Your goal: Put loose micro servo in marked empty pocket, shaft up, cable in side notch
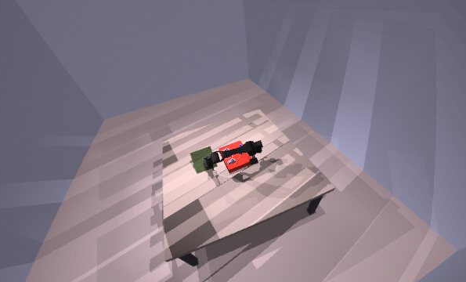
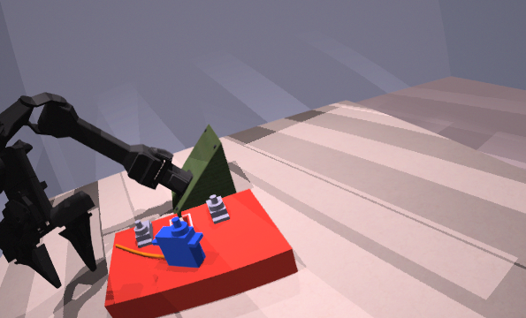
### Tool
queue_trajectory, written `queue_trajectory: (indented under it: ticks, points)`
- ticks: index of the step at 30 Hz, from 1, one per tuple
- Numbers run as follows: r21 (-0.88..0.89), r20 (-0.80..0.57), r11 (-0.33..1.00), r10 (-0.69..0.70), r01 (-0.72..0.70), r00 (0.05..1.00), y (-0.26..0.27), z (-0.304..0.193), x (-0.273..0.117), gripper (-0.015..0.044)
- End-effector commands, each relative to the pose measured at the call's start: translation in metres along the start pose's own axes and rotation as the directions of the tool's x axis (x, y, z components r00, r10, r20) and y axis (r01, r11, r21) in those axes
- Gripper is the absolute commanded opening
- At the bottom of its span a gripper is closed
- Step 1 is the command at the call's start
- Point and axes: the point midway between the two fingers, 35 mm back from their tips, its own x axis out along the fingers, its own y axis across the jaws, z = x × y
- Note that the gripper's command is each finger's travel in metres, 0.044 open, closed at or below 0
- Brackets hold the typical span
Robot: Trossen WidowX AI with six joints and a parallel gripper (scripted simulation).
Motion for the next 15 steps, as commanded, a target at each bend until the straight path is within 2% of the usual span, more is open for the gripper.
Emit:
queue_trajectory:
  ticks: [1,15]
  points:
    - [-0.116,-0.042,0.993,-0.009,0.004,0.999,0.018,-0.007,0.003,0.044]
    - [-0.532,-0.155,0.846,-0.064,-0.029,0.986,0.078,-0.038,0.001,0.044]
